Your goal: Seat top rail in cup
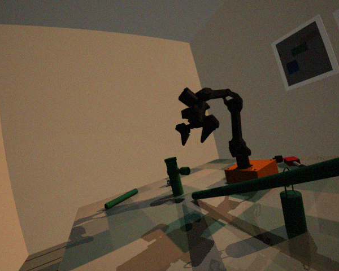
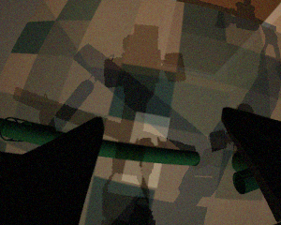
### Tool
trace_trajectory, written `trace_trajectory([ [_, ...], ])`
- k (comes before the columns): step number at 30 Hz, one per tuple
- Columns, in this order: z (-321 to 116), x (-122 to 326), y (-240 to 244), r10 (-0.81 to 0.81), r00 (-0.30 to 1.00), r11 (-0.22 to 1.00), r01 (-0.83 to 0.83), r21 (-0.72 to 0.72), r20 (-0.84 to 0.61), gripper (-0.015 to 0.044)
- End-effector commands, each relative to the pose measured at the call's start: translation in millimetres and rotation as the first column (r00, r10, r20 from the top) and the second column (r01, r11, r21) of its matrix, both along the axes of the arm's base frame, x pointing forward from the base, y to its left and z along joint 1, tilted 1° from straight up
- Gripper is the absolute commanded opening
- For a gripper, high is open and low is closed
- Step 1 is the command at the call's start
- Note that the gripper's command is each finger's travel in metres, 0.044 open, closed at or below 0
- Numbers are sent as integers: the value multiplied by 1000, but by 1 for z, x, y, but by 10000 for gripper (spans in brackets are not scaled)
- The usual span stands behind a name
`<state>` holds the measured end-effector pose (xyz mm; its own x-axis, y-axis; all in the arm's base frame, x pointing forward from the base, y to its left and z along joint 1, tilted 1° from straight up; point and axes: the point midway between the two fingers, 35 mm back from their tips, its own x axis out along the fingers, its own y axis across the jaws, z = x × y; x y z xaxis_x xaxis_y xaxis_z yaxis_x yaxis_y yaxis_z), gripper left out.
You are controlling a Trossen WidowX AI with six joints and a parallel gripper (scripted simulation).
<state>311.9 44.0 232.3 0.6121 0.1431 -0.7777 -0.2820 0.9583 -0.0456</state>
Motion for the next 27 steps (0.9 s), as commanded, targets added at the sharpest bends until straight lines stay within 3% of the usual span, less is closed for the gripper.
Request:
trace_trajectory([
  [1,-25,-37,-12,-173,977,985,174,-1,-126,440],
  [8,-27,-39,-16,-156,979,988,155,-22,-134,440],
  [15,-35,-36,-54,161,973,959,-193,-207,-165,440],
  [21,-41,-38,-92,470,854,782,-519,-345,-221,440],
  [27,-46,-46,-130,712,644,491,-741,-458,-279,440],
])
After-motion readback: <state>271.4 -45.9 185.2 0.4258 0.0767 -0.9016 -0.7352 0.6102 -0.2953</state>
